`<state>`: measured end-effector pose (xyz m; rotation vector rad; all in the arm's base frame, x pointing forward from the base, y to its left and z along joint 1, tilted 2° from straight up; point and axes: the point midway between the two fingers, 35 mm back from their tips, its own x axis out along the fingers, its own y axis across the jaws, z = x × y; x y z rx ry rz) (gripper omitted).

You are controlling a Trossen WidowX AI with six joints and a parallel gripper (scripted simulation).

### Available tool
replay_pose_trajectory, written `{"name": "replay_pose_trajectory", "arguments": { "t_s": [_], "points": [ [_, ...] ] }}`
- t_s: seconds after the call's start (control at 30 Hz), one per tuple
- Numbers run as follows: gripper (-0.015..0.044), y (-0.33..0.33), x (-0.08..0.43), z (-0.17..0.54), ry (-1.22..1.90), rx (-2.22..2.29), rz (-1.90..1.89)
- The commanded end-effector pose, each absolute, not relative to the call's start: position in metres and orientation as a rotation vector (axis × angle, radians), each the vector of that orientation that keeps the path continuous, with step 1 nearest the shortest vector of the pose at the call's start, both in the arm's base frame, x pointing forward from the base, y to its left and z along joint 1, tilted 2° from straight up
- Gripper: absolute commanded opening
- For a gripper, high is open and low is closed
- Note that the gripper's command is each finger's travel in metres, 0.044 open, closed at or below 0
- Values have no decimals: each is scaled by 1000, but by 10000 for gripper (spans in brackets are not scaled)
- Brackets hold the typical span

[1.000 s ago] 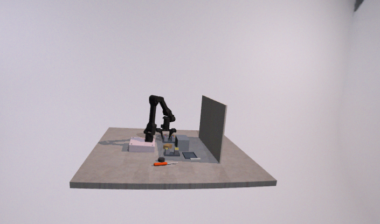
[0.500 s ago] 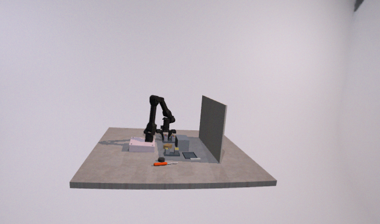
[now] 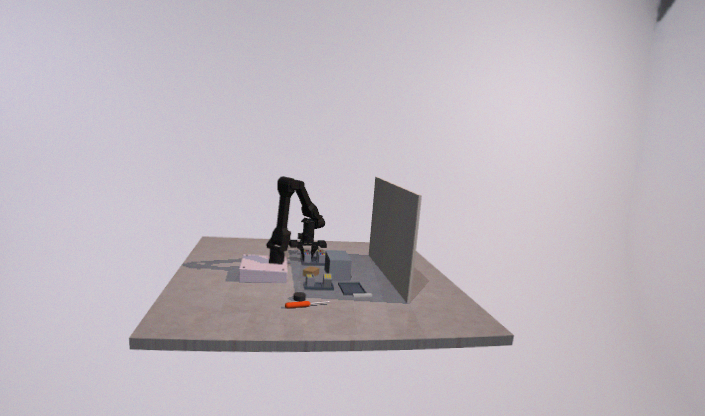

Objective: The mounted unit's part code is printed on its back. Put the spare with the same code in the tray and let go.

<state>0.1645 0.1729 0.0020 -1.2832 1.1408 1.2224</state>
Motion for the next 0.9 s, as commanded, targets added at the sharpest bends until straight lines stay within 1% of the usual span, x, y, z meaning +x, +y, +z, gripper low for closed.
{"name": "replay_pose_trajectory", "arguments": {
  "t_s": [0.0, 0.17, 0.57, 0.87],
  "points": [
    [0, 173, 165, 2, 1140, -1283, 1222],
    [0, 174, 165, 6, 1140, -1283, 1222],
    [0, 173, 161, 80, 1140, -1284, 1218],
    [0, 173, 160, 81, 1143, -1285, 1224]
  ]
}}
